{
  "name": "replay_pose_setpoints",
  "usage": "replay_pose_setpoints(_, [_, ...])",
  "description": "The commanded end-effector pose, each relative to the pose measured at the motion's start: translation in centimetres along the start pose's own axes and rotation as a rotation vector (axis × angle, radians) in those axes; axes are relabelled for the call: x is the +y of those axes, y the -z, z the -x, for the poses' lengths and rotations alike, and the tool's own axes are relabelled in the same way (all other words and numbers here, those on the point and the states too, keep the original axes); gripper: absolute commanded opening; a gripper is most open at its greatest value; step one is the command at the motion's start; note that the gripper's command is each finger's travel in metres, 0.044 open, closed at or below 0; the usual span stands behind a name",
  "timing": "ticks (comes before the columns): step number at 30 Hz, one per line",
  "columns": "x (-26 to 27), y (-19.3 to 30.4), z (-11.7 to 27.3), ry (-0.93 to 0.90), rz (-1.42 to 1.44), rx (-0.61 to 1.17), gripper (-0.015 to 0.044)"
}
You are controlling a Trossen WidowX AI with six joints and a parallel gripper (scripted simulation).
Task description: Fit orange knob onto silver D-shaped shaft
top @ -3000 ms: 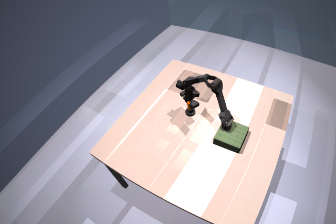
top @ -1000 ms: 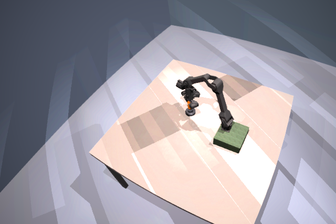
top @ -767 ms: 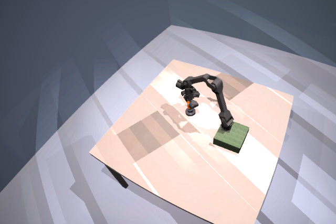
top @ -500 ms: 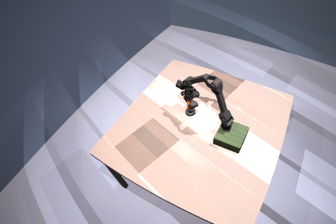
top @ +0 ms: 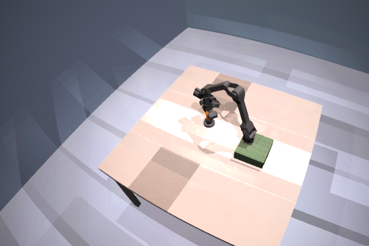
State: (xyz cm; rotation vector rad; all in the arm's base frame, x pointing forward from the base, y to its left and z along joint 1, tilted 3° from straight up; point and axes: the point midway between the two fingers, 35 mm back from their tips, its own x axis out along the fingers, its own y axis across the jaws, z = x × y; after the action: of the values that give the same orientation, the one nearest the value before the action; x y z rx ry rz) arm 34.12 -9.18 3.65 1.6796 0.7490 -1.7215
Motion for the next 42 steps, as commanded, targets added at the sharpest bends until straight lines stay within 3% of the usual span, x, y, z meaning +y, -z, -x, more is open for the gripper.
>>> replay_pose_setpoints(1, [-0.18, -0.12, 0.04, -0.007, -0.009, 0.002, 0.0000])
replay_pose_setpoints(42, [0.32, 0.16, 0.02, -0.007, -0.061, 0.002, 0.0000])
